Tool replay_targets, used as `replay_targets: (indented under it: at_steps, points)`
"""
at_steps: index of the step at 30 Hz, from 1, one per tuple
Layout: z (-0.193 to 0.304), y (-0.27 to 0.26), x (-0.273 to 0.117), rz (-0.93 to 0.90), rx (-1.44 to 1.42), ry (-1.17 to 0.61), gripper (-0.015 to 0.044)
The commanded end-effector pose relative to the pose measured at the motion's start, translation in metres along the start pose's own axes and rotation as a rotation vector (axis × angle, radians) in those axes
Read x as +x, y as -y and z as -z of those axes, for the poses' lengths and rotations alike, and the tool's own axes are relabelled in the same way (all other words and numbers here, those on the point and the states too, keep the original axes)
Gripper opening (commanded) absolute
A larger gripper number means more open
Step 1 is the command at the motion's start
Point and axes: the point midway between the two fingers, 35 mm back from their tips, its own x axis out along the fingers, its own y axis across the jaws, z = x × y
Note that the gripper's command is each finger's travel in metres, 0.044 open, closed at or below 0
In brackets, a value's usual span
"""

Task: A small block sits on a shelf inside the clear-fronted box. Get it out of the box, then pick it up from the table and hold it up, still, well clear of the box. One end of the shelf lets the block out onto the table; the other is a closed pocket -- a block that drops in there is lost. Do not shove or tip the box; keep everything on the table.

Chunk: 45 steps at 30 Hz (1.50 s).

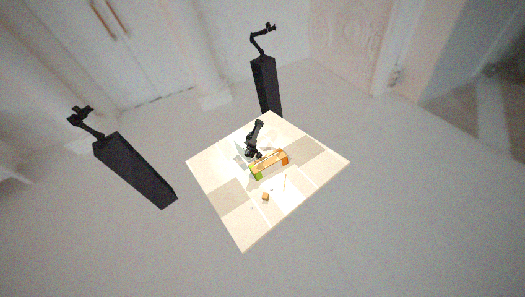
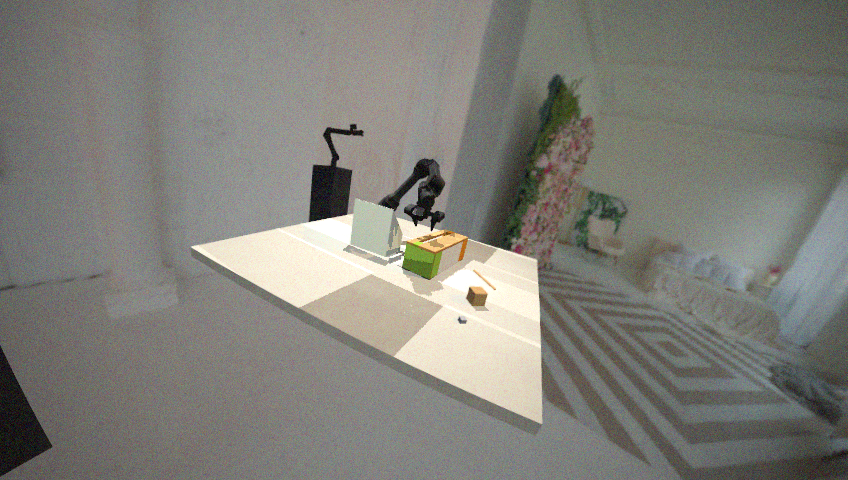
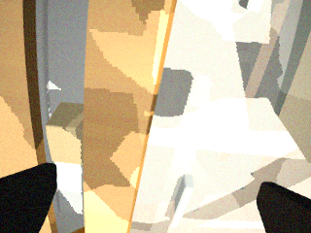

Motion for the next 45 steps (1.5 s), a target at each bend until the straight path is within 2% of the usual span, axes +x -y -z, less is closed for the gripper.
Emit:
replay_targets:
  at_steps: [1, 10, 45]
  points:
    - [0.010, 0.004, 0.008, 0.008, 0.054, -0.025, 0.0400]
    - [0.009, 0.003, 0.012, 0.008, 0.054, -0.024, 0.0400]
    - [-0.013, -0.003, 0.064, 0.007, 0.054, -0.024, 0.0400]
